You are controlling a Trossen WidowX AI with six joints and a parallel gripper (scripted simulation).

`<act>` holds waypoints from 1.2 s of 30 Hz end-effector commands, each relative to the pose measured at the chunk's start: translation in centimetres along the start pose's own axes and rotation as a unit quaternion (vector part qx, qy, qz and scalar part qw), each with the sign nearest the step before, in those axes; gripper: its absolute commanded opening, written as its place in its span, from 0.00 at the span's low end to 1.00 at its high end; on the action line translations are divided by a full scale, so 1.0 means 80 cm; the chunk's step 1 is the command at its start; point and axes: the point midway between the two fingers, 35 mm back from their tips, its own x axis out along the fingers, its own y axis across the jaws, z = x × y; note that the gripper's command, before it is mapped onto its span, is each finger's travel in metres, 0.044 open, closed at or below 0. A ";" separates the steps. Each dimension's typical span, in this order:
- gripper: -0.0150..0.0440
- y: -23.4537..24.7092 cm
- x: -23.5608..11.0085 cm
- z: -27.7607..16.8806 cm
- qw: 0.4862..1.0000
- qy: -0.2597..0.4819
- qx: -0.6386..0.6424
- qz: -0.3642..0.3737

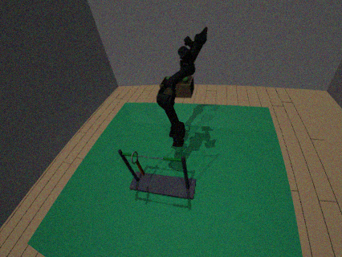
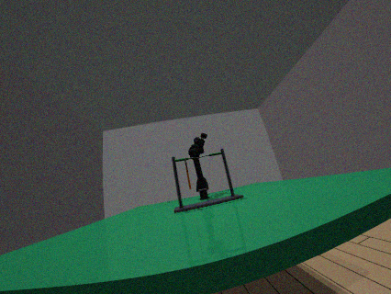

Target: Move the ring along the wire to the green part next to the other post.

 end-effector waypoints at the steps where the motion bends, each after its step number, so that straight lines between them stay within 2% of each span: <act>1: 0.89 0.000 0.000 -0.001 1.000 0.000 -0.001 0.000; 9: 0.53 -0.035 0.003 -0.060 0.998 0.034 -0.055 -0.020; 22: 0.53 -0.138 -0.017 -0.171 0.978 0.116 -0.157 -0.068; 36: 0.53 -0.269 -0.080 -0.253 0.939 0.211 -0.240 -0.127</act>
